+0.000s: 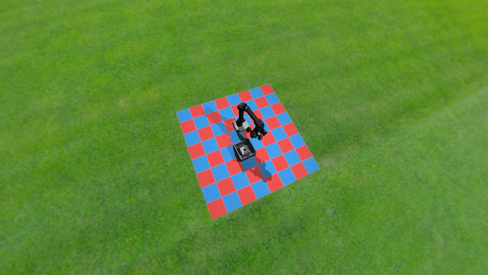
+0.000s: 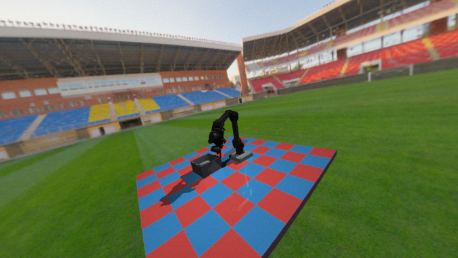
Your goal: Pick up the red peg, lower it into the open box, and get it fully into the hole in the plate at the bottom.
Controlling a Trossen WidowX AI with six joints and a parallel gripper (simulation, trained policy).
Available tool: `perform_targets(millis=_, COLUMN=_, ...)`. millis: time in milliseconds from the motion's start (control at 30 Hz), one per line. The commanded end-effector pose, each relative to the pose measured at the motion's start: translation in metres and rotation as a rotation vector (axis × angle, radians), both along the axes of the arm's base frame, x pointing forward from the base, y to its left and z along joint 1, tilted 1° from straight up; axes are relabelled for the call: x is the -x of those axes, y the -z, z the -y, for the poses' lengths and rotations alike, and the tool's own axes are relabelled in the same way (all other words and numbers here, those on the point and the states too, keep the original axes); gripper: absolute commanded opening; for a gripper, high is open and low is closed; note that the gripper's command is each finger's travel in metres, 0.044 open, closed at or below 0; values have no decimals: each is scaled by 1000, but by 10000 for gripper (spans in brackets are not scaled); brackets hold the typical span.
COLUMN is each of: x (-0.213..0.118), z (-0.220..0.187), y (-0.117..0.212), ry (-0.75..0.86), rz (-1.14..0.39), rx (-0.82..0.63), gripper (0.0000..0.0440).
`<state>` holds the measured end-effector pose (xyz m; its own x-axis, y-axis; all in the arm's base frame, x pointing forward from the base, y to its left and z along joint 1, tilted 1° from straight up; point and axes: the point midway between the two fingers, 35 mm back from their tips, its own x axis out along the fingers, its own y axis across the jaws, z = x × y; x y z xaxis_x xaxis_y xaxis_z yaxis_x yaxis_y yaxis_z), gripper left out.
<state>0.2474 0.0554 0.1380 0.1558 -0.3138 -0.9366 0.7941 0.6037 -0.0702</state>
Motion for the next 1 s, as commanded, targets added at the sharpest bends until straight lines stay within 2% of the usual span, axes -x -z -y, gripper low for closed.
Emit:
perform_targets(millis=0, x=-10, z=9, y=-3, ry=20, rz=16, rx=6, gripper=0)
perform_targets(millis=500, x=-55, z=67, y=0, ry=92, rz=36, rx=6, gripper=0)
perform_targets(millis=967, x=-87, z=110, y=25, ry=43, rz=1, rx=-36, gripper=0)
